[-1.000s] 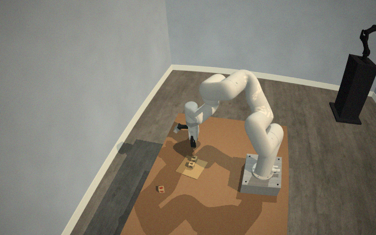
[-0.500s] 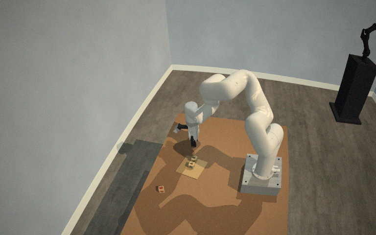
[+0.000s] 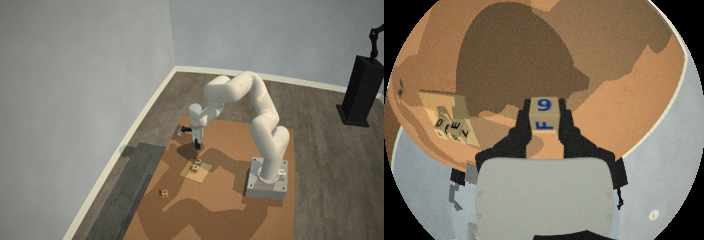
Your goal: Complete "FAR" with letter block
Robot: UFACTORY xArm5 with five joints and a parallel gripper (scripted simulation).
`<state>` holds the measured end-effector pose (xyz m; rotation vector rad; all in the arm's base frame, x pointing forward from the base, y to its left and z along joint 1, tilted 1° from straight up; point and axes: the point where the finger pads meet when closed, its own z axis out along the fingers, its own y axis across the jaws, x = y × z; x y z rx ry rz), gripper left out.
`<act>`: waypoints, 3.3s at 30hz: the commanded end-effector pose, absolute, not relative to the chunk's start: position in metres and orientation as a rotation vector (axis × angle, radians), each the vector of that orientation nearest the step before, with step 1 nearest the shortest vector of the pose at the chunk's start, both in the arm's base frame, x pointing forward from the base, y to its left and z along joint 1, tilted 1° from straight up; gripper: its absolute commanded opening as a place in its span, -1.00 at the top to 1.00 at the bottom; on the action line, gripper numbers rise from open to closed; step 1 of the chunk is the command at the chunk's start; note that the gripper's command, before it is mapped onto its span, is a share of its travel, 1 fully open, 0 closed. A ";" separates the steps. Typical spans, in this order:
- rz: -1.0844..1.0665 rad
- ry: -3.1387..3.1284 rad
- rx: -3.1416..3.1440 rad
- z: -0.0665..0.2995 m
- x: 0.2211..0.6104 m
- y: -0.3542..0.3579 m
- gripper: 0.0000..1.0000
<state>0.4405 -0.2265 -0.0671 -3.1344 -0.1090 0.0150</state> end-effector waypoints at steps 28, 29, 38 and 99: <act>0.010 -0.109 -3.136 -0.066 0.442 -0.227 0.47; 0.010 -0.109 -3.136 -0.066 0.442 -0.227 0.47; 0.010 -0.109 -3.136 -0.052 0.442 -0.228 0.47; 0.005 0.968 -2.989 0.039 0.448 -0.127 0.47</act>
